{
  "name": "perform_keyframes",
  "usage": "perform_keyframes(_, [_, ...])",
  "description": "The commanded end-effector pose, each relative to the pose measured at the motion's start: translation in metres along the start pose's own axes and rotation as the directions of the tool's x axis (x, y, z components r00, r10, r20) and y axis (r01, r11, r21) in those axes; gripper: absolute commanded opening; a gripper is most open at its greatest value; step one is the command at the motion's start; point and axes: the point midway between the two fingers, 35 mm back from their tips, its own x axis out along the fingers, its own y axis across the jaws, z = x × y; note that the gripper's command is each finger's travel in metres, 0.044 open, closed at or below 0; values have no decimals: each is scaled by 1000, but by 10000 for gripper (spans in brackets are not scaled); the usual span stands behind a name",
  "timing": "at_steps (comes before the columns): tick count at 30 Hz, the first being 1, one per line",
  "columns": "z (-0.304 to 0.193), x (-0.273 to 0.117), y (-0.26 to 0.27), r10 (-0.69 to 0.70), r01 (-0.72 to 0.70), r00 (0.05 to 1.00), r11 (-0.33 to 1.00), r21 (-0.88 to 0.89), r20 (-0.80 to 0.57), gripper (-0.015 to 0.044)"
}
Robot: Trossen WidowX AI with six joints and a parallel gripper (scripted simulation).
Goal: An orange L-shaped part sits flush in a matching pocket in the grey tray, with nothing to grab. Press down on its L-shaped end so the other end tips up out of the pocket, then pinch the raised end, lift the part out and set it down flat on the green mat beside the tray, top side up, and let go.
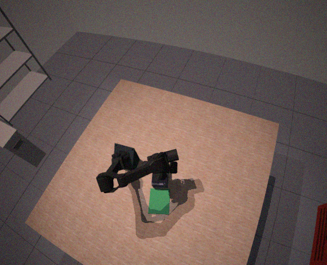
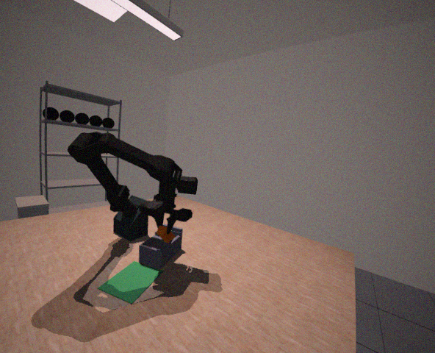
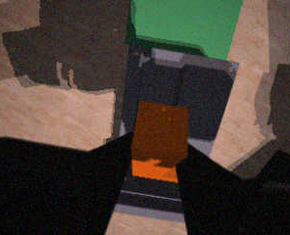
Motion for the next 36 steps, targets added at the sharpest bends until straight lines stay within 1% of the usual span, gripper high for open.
perform_keyframes(1, [-2,-9,2,8,-8,1000,1000,5,-10,0])
perform_keyframes(30, [-2,-55,2,8,-8,1000,1000,4,-12,0])
perform_keyframes(36, [-2,-56,1,8,-8,1000,1000,4,-12,0])
